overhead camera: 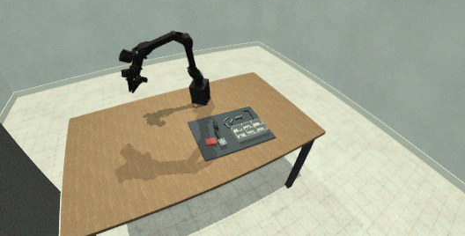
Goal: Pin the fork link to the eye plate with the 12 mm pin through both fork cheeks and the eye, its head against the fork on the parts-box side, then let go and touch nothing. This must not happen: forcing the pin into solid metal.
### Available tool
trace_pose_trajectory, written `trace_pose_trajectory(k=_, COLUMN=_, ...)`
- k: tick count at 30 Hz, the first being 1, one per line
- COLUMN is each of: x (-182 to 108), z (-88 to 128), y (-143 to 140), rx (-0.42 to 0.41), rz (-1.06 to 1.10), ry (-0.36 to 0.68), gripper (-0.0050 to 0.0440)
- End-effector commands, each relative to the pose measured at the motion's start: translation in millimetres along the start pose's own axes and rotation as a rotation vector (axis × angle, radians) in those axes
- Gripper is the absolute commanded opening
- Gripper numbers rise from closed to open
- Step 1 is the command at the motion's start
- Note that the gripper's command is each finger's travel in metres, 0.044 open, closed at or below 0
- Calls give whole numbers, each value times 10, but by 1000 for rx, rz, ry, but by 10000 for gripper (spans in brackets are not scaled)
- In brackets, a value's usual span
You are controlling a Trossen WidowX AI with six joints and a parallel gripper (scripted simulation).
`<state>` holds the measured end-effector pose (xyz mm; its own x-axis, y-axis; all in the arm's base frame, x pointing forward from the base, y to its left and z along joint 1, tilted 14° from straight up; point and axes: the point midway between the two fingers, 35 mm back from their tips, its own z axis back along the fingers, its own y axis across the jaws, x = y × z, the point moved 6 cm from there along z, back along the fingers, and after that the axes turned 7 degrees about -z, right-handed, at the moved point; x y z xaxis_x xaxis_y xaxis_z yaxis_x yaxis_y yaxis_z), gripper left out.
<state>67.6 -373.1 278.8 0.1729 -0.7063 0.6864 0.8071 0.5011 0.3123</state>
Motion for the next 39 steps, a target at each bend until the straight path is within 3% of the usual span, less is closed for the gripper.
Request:
trace_pose_trajectory(k=1, x=0, z=0, y=0, rx=0, rz=0, ry=0, gripper=128)
trace_pose_trajectory(k=17, x=0, z=0, y=0, rx=0, rz=0, ry=0, gripper=128)
trace_pose_trajectory(k=19, x=-47, z=-96, y=81, rx=9, rz=10, ry=22, gripper=80)
trace_pose_trajectory(k=23, x=-353, z=-549, y=528, rx=48, rz=75, ry=134, gripper=0)
trace_pose_trajectory(k=29, x=-858, z=-967, y=1090, rx=80, rz=176, ry=268, gripper=0)
trace_pose_trajectory(k=32, x=-1160, z=-1114, y=1359, rx=91, rz=236, ry=331, gripper=0)
trace_pose_trajectory(k=34, x=-1160, z=-1114, y=1359, rx=91, rz=236, ry=331, gripper=0)
trace_pose_trajectory(k=39, x=-1814, z=-1272, y=1817, rx=102, rz=370, ry=441, gripper=0)
